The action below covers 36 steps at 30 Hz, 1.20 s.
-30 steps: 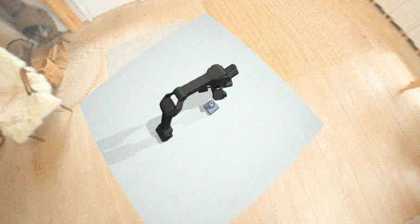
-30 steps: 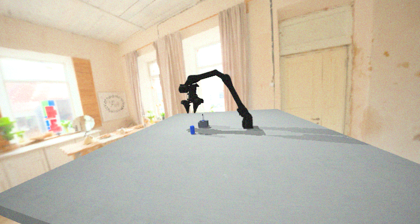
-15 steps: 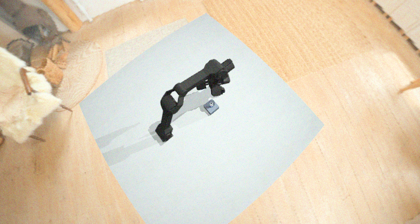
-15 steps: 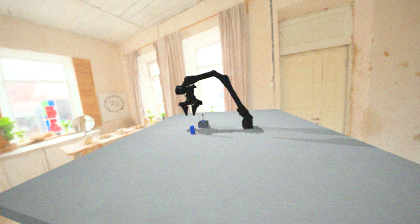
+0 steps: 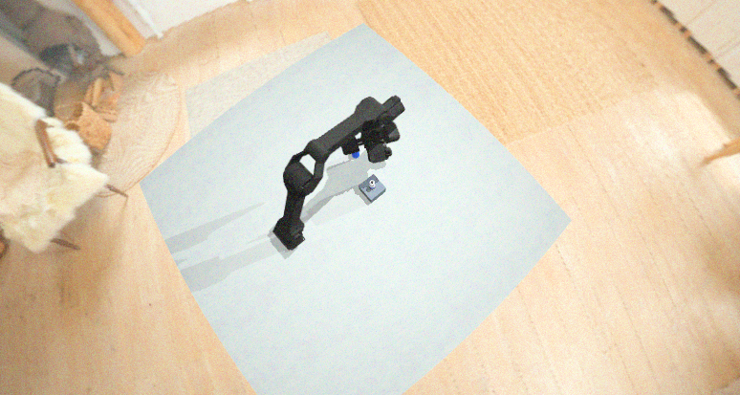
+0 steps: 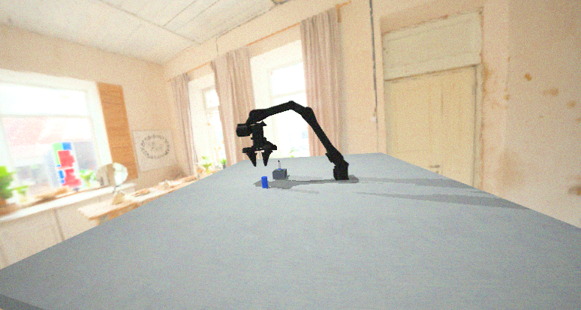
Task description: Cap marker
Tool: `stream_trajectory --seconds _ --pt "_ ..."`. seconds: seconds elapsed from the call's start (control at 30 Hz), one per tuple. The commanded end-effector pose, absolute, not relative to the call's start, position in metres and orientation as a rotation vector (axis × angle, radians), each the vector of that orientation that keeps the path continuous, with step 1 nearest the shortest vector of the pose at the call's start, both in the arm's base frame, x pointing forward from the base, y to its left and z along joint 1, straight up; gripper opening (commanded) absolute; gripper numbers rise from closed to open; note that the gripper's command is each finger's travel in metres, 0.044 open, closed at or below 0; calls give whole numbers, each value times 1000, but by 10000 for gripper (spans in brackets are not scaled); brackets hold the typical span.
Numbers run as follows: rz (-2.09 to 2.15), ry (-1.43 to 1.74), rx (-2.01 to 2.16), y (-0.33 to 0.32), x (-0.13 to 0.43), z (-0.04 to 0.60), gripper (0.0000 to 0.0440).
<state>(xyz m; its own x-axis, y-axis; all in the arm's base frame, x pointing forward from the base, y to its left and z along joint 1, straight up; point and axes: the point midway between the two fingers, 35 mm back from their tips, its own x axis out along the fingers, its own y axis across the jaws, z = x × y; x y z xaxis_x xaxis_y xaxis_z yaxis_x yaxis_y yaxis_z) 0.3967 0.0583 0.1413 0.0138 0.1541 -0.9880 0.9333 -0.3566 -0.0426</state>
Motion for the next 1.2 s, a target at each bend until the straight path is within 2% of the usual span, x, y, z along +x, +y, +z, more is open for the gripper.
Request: stream_trajectory --seconds 0.0,0.67,1.17 --pt "-1411 1131 1566 65 397 139 322" --pt "-1434 1151 1389 94 385 109 307" --pt "-1430 1211 1265 103 373 71 278"
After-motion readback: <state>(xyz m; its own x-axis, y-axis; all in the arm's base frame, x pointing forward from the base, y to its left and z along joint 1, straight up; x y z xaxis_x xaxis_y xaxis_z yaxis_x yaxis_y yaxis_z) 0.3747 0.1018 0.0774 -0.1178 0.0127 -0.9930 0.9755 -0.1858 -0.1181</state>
